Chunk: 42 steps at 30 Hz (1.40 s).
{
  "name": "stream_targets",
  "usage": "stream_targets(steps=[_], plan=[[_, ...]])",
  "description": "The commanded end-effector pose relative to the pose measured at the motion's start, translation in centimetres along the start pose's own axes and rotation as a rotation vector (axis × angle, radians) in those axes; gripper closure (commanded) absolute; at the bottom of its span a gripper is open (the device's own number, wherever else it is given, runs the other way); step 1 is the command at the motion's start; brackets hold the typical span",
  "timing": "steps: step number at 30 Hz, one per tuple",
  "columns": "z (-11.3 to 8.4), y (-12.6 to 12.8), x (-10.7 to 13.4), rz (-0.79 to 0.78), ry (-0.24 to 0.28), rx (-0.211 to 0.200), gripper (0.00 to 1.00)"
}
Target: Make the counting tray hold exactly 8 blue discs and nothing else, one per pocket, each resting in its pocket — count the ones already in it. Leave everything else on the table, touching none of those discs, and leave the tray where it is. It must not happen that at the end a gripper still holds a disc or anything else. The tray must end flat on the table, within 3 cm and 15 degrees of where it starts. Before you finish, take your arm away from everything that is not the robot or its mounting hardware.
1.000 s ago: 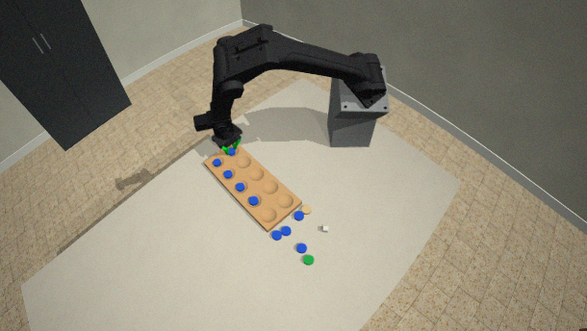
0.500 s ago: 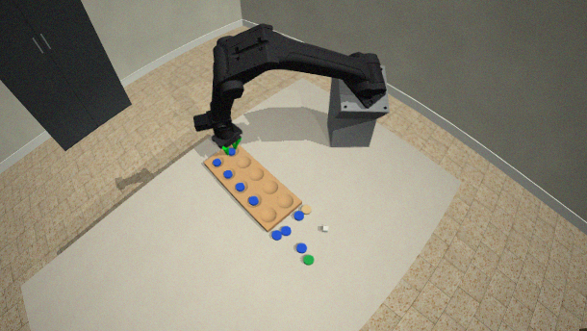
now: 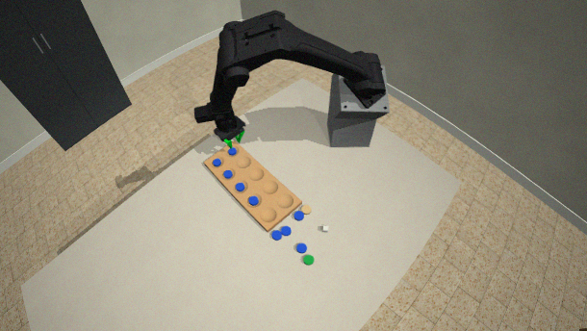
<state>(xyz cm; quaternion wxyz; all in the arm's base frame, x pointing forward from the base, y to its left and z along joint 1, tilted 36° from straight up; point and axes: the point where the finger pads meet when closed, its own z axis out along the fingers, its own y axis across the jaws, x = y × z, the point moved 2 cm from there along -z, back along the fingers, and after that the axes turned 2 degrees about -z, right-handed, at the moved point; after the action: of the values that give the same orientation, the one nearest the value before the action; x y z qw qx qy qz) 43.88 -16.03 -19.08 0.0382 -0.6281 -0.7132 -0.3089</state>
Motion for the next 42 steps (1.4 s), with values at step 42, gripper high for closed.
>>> stream_targets(steps=[42], plan=[[-5.9,1.2,-0.6,-0.039,-0.018,-0.021,0.54]])
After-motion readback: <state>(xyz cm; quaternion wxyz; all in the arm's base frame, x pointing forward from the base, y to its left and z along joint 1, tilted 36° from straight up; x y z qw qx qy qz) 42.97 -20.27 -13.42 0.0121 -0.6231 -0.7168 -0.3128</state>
